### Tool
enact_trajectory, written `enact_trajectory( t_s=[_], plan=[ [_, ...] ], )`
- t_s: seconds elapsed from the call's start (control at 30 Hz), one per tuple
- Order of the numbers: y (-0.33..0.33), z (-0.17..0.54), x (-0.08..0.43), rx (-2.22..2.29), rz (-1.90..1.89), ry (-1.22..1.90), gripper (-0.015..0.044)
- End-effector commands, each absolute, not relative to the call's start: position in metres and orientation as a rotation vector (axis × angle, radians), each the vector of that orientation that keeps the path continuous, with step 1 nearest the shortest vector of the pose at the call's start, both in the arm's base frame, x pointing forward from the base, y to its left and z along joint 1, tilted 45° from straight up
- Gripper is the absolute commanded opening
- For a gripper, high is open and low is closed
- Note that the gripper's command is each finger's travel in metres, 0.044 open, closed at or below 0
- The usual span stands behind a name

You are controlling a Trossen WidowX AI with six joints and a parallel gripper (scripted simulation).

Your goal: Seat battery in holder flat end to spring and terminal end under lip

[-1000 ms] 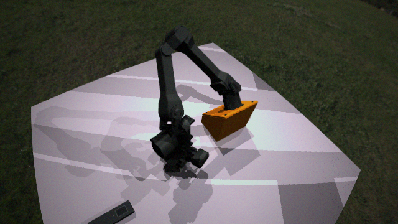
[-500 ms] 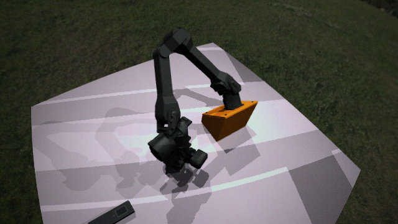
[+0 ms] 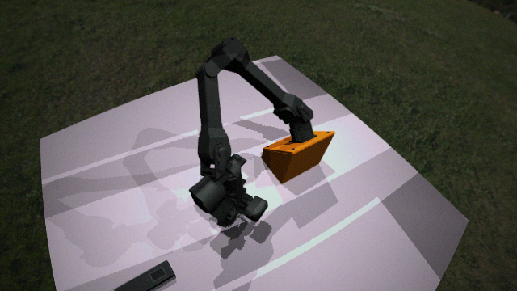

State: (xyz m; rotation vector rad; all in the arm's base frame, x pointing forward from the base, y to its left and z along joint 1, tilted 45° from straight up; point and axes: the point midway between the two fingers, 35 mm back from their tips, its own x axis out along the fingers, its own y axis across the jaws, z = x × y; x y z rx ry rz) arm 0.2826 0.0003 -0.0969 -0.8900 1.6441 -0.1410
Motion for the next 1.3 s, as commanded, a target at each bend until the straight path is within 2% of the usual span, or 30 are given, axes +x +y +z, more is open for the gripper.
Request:
enact_trajectory(
  t_s=[0.0, 0.23, 0.37, 0.83, 1.13, 1.27],
  plan=[
    [0.000, -0.098, 0.284, -0.891, -0.145, 1.647, 0.0087],
    [0.000, -0.098, 0.284, -0.890, -0.145, 1.651, 0.0087],
    [0.000, -0.098, 0.284, -0.890, -0.145, 1.651, 0.0189],
    [0.011, -0.087, 0.283, -0.890, -0.142, 1.651, 0.0189],
    [0.062, -0.035, 0.278, -0.888, -0.139, 1.651, 0.0425],
    [0.064, -0.034, 0.279, -0.888, -0.139, 1.651, 0.0440]
  ],
)
